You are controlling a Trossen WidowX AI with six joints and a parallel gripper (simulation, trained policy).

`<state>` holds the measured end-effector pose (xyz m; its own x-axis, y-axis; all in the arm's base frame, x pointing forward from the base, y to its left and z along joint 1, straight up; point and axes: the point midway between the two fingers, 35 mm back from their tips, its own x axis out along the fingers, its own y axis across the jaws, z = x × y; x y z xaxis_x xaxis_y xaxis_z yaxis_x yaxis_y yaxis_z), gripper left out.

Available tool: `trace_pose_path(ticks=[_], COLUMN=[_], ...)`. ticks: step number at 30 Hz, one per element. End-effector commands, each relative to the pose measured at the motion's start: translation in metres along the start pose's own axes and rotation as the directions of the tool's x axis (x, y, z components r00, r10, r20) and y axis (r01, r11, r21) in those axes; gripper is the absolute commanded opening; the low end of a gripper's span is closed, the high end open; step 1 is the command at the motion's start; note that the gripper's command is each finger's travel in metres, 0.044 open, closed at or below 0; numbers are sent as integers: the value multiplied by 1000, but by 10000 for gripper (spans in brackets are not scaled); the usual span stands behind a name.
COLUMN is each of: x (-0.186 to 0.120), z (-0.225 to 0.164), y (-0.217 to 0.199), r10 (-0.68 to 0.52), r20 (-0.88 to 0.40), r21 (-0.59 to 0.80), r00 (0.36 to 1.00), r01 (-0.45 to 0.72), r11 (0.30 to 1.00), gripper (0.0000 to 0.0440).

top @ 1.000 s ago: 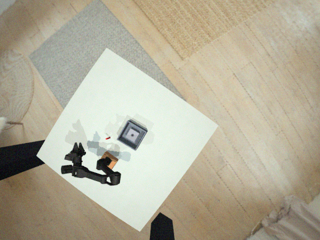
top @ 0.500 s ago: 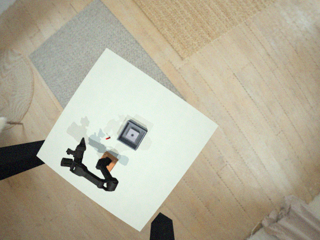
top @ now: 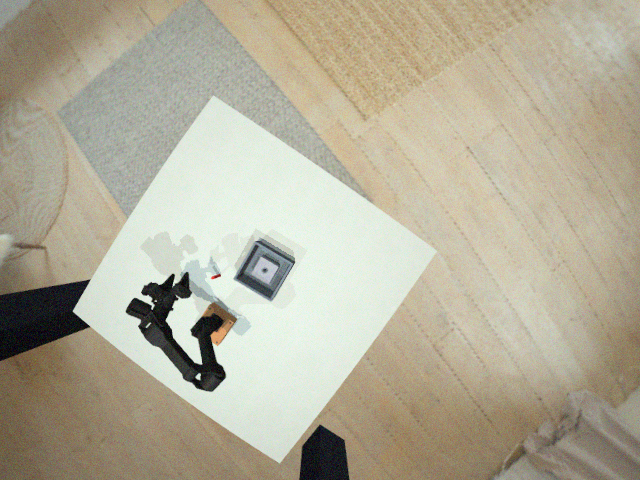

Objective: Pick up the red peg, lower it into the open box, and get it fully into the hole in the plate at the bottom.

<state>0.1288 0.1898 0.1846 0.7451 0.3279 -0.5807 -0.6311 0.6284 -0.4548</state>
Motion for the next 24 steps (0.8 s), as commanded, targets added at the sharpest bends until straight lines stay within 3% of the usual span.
trace_pose_path(ticks=[1,12,24], x=[5,19,29], z=[-6,-29,-57], y=[-2,-15,-24], r10=[8,39,107], r20=[-56,-261,-470], r21=[79,391,635], r00=[998,964,876], r01=[-3,68,251], r11=[997,918,730], gripper=[440,440,440])
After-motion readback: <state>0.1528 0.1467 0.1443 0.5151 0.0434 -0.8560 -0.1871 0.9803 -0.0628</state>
